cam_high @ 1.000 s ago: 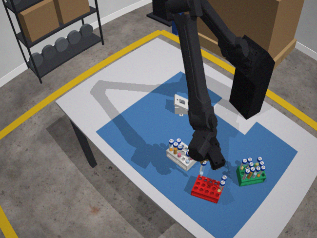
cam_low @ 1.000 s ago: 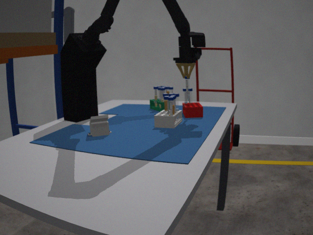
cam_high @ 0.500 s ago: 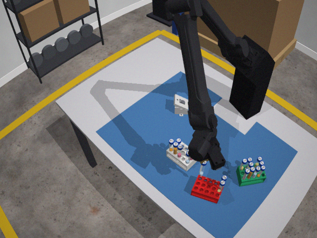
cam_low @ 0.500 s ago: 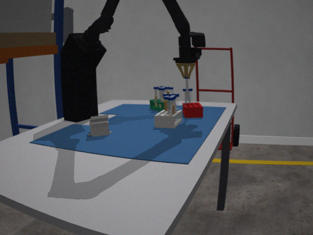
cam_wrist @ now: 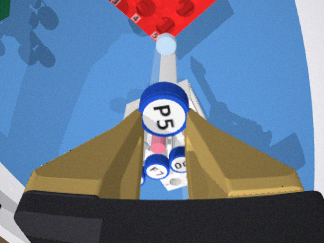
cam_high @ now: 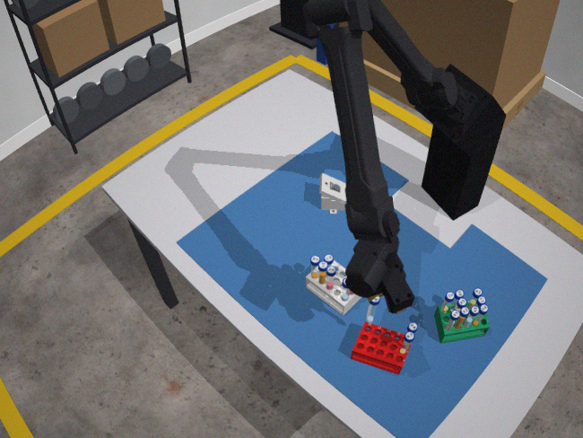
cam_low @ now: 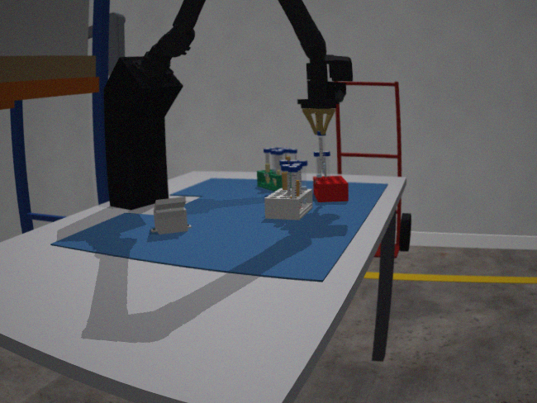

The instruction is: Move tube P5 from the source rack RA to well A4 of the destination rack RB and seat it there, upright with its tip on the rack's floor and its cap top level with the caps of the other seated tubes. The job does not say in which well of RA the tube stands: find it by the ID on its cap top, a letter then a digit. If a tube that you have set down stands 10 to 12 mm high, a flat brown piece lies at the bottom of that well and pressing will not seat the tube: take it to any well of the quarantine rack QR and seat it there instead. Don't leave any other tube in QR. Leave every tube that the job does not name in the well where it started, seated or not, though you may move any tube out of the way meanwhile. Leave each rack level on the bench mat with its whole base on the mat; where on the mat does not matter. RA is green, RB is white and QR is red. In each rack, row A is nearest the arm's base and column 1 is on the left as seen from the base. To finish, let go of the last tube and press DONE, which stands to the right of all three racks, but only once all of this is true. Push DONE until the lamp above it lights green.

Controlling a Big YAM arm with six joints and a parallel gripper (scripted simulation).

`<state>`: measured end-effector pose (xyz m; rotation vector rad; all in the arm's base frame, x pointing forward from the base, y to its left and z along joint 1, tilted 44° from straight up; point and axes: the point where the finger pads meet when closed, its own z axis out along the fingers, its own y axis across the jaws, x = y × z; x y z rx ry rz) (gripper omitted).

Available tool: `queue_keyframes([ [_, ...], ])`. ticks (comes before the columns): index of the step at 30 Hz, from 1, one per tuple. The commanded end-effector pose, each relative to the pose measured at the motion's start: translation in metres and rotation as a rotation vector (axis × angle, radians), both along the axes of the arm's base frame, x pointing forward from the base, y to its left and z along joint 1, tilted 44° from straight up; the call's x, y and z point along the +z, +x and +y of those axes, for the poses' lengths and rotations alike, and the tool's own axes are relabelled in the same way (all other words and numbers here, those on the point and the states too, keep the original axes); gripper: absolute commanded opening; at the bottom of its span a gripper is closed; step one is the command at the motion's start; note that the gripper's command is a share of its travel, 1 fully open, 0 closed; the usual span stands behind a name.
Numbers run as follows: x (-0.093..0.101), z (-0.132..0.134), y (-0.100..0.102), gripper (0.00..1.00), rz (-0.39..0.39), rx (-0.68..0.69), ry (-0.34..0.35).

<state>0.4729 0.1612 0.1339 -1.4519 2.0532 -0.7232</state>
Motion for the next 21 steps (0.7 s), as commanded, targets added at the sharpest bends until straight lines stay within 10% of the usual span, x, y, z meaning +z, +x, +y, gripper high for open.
queue_keyframes([
  [1,0.012,0.007,0.013,0.00,-0.029,0.011,0.013],
  [21,-0.001,0.000,0.008,0.00,-0.016,0.008,0.006],
])
